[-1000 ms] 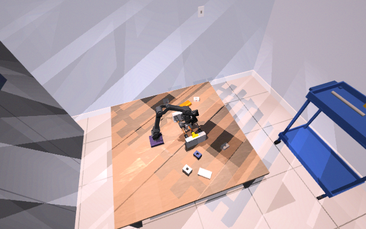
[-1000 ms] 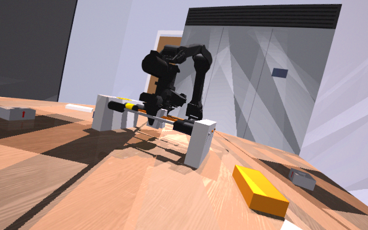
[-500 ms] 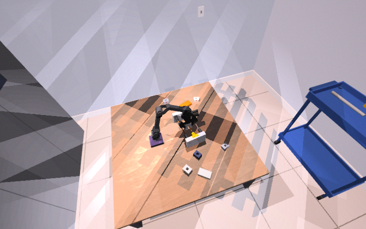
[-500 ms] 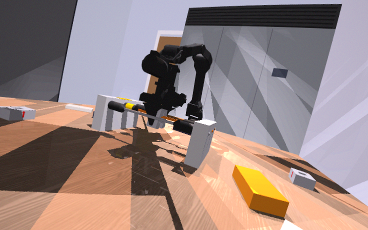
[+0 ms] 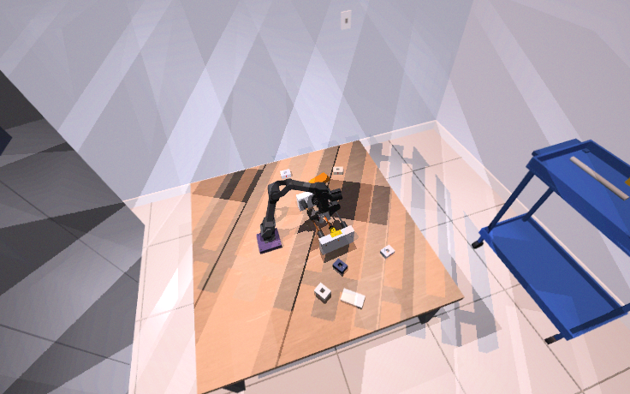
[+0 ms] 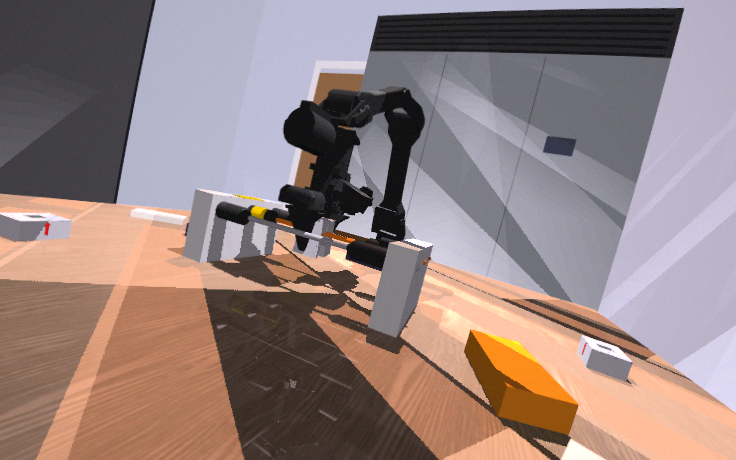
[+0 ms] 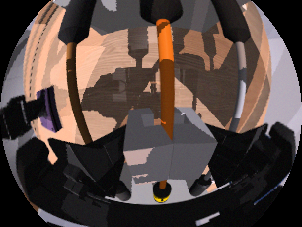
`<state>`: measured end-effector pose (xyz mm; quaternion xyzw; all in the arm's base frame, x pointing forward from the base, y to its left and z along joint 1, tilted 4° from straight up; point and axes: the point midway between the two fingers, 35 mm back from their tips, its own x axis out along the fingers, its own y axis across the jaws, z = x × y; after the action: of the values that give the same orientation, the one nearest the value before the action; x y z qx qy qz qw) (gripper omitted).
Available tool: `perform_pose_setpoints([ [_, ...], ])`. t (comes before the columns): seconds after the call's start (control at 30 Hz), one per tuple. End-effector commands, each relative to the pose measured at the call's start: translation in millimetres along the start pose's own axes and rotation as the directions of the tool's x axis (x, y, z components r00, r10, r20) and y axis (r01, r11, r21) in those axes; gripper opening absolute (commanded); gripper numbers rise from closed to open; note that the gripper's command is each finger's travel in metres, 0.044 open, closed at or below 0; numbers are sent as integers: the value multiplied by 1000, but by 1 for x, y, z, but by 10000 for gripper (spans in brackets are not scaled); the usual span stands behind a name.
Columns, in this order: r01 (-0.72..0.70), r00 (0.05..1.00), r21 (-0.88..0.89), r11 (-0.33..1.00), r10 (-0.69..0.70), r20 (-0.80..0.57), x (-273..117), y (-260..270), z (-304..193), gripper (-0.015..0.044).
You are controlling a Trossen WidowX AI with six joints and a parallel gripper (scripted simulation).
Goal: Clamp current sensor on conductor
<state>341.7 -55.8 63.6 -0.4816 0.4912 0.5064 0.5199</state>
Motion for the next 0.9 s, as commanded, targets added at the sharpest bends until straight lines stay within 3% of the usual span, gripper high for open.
perform_pose_setpoints([
  [0.0, -1, 1000, 0, 1000, 1, 0, 0, 0, 0, 0],
  [0.87, -6, 1000, 4, 1000, 6, 2, -12, 1, 0, 0],
])
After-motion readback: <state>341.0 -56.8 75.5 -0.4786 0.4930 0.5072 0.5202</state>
